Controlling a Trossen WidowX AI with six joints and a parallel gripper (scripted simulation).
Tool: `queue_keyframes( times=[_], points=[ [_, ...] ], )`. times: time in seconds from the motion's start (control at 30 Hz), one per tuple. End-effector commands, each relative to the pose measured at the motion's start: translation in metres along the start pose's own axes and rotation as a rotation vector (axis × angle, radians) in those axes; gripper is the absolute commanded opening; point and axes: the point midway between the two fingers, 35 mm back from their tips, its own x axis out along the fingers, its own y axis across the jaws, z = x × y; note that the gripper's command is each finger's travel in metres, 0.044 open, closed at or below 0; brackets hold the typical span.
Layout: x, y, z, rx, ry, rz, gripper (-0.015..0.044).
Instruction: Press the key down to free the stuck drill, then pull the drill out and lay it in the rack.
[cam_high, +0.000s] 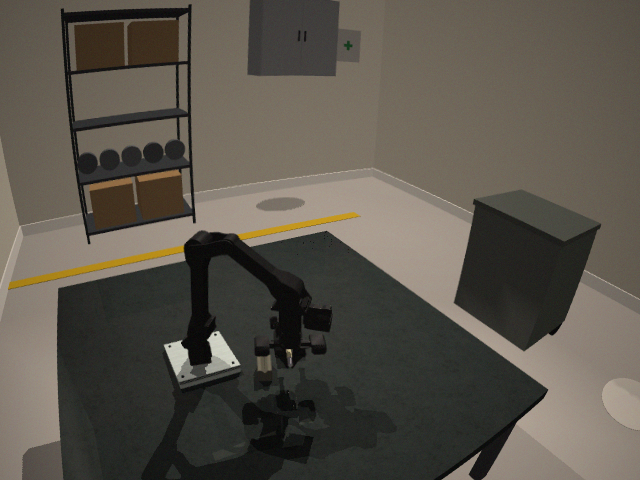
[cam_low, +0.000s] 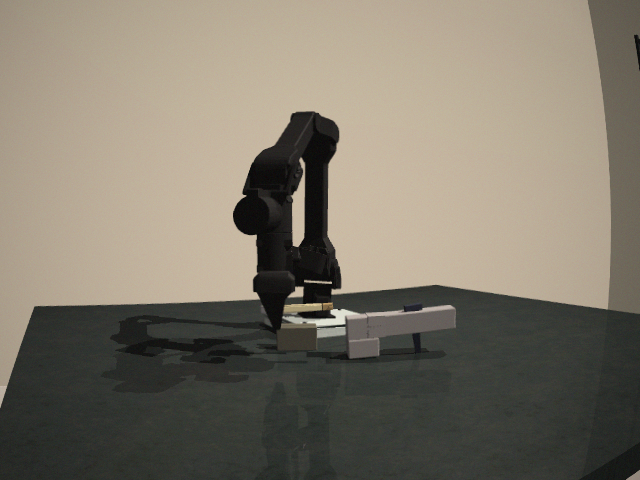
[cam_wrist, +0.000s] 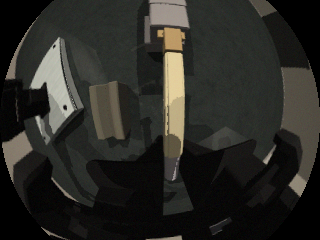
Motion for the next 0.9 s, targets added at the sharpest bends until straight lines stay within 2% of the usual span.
queue_keyframes(
  times=[0.0, 0.87],
  points=[
    [-0.003, -0.001, -0.001, 0.001, 0.005, -0.006, 0.0000],
    [-0.002, 0.016, -0.005, 0.001, 0.006, -0.004, 0.0000]
  ],
)
